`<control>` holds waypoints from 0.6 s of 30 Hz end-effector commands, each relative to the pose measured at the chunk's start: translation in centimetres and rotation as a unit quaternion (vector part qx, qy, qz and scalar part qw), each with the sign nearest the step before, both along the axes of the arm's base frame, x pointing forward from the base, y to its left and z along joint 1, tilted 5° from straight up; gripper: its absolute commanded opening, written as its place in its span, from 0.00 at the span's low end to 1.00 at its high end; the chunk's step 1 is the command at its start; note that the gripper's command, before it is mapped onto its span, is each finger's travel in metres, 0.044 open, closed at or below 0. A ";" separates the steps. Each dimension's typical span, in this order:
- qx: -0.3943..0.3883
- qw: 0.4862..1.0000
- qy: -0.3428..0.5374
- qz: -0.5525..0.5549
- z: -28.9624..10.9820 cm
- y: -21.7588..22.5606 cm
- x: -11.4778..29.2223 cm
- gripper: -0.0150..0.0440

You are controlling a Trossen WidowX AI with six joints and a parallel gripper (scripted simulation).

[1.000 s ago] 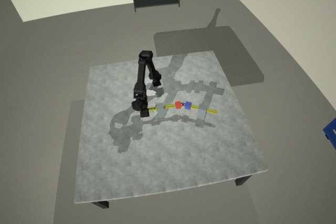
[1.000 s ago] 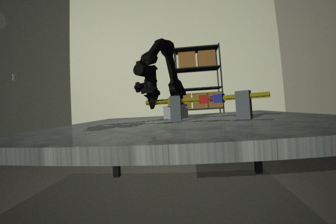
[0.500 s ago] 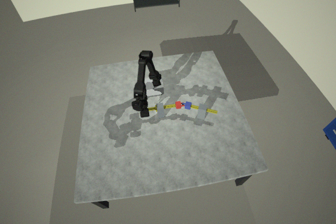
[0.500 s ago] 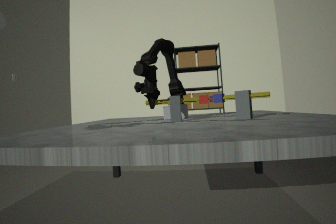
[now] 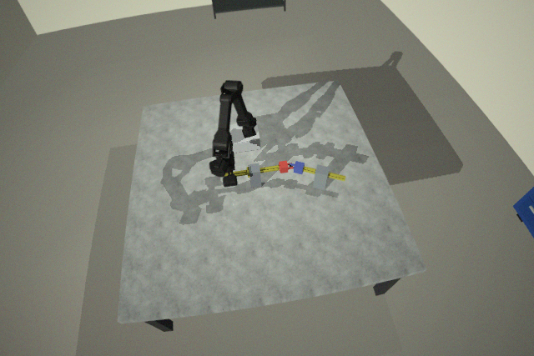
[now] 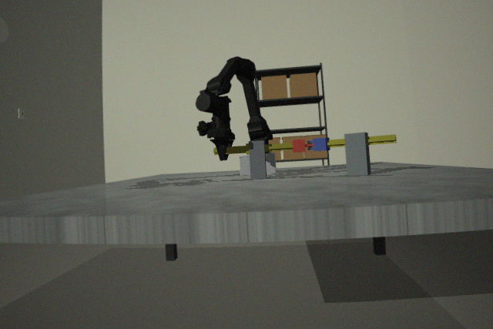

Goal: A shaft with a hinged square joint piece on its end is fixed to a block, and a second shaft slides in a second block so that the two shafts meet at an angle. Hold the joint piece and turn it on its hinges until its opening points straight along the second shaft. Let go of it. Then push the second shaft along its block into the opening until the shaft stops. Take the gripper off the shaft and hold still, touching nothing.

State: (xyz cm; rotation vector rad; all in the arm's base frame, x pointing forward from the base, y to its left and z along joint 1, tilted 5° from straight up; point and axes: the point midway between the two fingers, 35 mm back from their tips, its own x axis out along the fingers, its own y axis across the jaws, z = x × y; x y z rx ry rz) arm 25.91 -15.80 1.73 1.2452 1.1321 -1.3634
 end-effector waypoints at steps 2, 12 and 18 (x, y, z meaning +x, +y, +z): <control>0.000 1.000 0.000 0.000 0.0 0.0 0.0 0.95; 0.000 1.000 0.000 0.000 0.0 0.0 0.0 1.00; 0.000 1.000 -0.001 0.000 1.9 0.0 0.1 1.00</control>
